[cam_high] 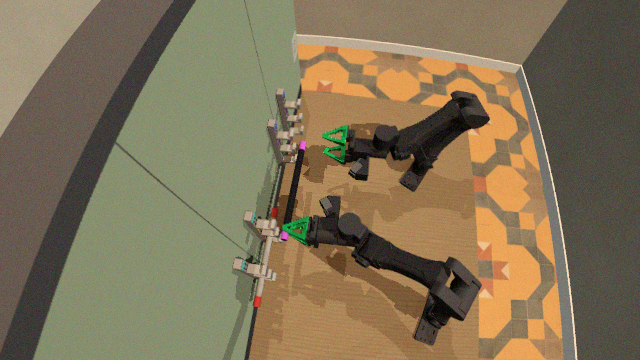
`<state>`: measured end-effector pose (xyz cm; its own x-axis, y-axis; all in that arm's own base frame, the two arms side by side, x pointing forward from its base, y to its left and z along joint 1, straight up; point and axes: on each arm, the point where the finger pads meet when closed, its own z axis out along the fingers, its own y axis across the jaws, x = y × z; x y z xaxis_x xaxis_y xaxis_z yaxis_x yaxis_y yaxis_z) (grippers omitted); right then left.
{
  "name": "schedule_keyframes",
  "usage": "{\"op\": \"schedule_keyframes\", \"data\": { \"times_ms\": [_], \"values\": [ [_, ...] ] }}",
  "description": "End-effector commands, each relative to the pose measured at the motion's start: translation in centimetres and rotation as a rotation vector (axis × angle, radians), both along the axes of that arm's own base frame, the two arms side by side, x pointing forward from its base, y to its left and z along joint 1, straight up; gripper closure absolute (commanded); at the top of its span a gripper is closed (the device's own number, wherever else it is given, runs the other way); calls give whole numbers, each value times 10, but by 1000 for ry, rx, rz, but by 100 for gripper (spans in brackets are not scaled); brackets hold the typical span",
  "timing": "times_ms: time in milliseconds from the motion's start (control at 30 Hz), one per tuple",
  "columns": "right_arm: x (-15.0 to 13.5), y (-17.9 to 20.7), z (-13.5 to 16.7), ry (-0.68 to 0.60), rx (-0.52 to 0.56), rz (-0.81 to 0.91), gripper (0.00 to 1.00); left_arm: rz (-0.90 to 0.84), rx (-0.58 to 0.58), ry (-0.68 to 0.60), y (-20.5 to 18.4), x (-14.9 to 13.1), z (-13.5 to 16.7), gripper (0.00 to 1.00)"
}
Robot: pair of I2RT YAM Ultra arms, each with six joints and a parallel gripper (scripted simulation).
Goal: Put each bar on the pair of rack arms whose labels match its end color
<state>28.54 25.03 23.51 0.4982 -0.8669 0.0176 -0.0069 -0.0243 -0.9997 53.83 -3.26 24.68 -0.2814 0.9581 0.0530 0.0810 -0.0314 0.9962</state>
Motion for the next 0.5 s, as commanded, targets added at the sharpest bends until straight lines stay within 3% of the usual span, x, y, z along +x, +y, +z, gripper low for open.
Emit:
{"op": "schedule_keyframes", "data": {
  "times_ms": [0, 467],
  "values": [
    [0, 5, 6, -7, 24, -6, 0, -3, -31, -81, -6, 4, 28, 100],
    [-5, 13, 6, -7, 24, -6, 0, -3, -31, -81, -6, 4, 28, 100]
  ]
}}
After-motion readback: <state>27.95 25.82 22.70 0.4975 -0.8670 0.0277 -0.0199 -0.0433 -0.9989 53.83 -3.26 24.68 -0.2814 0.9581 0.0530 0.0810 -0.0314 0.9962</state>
